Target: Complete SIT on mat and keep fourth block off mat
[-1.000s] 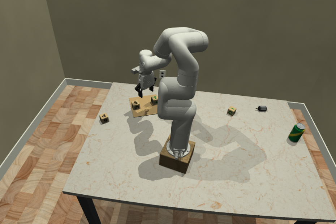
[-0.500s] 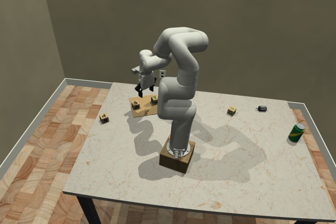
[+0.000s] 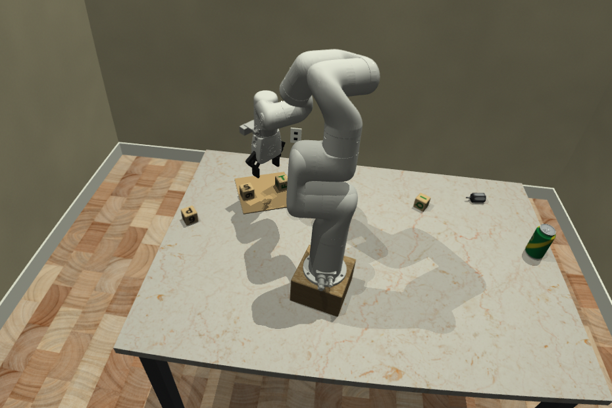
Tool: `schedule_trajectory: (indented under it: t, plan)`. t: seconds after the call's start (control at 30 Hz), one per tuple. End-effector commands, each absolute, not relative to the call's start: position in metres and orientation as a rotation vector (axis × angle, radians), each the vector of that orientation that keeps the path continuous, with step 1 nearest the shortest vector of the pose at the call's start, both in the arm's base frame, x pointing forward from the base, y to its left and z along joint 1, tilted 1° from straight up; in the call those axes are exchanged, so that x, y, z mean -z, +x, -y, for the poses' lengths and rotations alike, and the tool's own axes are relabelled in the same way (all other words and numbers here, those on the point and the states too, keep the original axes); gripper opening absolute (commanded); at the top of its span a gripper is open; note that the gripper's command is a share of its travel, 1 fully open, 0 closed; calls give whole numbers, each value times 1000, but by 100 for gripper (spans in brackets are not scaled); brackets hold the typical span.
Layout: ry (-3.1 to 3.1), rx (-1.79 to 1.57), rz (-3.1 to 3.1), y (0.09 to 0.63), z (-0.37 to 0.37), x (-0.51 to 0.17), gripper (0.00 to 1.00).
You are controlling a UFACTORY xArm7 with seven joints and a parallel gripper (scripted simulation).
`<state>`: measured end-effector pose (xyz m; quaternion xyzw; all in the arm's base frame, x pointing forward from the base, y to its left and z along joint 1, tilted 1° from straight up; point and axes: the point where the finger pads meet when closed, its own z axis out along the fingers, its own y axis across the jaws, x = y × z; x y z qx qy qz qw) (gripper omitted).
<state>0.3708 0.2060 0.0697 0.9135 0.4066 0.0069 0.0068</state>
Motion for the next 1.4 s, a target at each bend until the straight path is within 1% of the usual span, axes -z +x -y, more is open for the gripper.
schedule_trajectory:
  t: [0.0, 0.17, 0.23, 0.43, 0.57, 1.37]
  plan:
    - [2858, -28, -1272, 372, -207, -71, 100]
    - [2858, -28, -1272, 378, -198, -71, 100]
    - [2859, -28, -1273, 402, -160, -72, 100]
    - [2858, -28, -1272, 433, -90, -73, 100]
    - [2858, -28, -1272, 437, -80, -73, 100]
    - [2858, -28, -1272, 437, -80, -73, 100]
